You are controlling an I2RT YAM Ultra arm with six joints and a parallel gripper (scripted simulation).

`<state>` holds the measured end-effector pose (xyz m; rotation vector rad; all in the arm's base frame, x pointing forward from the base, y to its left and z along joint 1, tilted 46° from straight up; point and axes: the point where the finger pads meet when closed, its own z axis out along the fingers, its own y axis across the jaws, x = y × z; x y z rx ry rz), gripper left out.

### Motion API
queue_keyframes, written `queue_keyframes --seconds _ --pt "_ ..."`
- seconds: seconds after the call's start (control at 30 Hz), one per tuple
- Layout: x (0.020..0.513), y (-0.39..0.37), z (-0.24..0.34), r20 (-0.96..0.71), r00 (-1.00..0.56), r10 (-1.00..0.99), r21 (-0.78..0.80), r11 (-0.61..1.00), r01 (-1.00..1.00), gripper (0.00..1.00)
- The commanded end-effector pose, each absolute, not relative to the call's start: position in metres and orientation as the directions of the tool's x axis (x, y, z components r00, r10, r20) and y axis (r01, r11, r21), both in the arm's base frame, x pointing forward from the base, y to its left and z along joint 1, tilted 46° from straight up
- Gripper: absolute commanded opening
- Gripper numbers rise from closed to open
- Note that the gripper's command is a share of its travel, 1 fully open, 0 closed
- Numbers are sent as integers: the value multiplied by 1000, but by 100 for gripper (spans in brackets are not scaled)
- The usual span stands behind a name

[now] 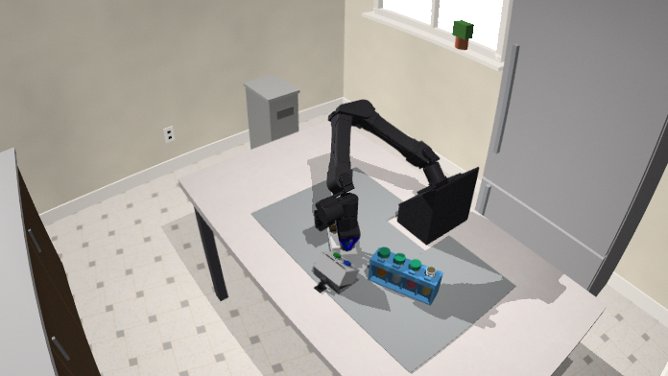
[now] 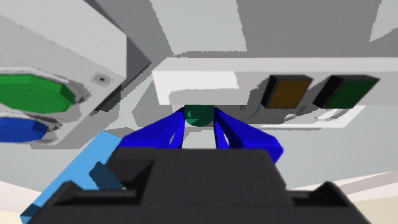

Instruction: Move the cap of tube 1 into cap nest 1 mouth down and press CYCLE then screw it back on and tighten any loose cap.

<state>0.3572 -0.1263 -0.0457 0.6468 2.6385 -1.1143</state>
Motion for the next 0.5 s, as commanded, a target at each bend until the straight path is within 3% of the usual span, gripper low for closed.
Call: queue_keyframes --seconds 0.0,0.17,0.2,0.47 --pt "359 -124 -44 -355 -883 308 -627 622 469 0" --pt "359 -125 -44 -355 -883 308 -627 622 469 0" --pt "359 -125 -44 -355 -883 308 -627 622 469 47" --pt "359 -125 -44 -355 -883 308 -627 622 469 47"
